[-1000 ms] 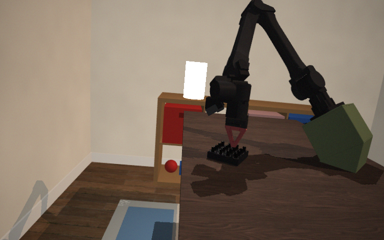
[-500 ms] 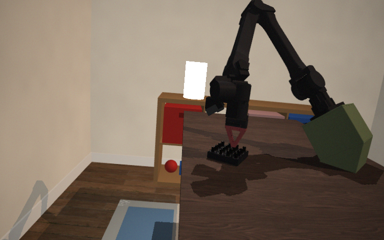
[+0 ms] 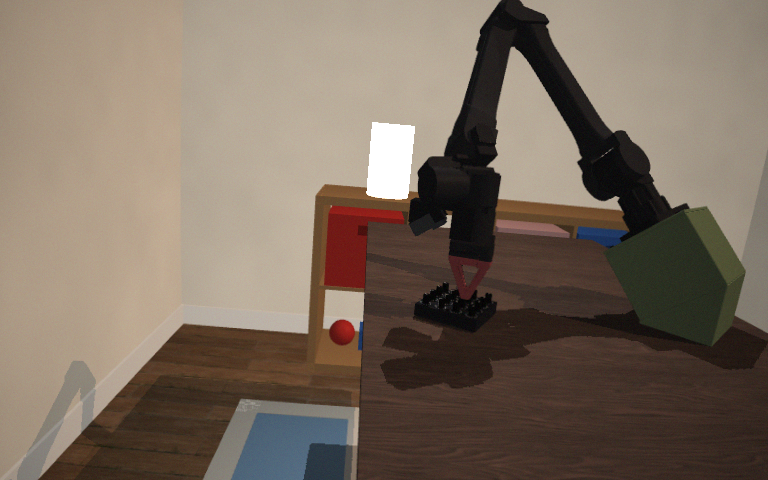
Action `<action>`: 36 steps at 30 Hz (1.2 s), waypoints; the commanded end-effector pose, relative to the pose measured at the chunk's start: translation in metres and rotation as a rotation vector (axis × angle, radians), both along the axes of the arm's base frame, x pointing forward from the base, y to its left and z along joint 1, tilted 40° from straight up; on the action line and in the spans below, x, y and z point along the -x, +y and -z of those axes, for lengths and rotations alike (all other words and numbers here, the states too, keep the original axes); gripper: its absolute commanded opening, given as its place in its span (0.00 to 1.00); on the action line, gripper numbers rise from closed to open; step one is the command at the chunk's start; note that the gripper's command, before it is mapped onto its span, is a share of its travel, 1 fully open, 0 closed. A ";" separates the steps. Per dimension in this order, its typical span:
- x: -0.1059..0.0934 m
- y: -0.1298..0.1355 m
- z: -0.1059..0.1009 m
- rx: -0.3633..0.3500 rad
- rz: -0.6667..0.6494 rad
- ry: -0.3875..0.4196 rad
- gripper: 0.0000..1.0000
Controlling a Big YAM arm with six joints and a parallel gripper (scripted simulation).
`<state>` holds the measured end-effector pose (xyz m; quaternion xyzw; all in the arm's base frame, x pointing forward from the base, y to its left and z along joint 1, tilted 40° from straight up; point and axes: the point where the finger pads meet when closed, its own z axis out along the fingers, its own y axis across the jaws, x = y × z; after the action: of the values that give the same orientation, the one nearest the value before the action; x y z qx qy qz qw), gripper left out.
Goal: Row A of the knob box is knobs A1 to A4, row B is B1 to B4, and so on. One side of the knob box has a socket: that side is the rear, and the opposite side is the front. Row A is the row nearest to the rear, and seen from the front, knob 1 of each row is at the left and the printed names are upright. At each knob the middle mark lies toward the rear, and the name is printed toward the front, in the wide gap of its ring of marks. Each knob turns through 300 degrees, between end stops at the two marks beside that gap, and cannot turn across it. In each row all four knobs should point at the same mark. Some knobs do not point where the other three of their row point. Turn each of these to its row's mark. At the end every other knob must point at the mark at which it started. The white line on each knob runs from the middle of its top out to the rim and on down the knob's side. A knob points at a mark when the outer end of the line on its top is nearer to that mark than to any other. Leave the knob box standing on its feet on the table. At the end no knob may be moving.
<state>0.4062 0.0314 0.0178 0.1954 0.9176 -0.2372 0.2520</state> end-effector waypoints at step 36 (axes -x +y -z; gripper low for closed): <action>-0.001 -0.013 0.009 0.003 0.010 0.011 0.18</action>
<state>0.4095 0.0291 0.0146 0.1943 0.9176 -0.2368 0.2532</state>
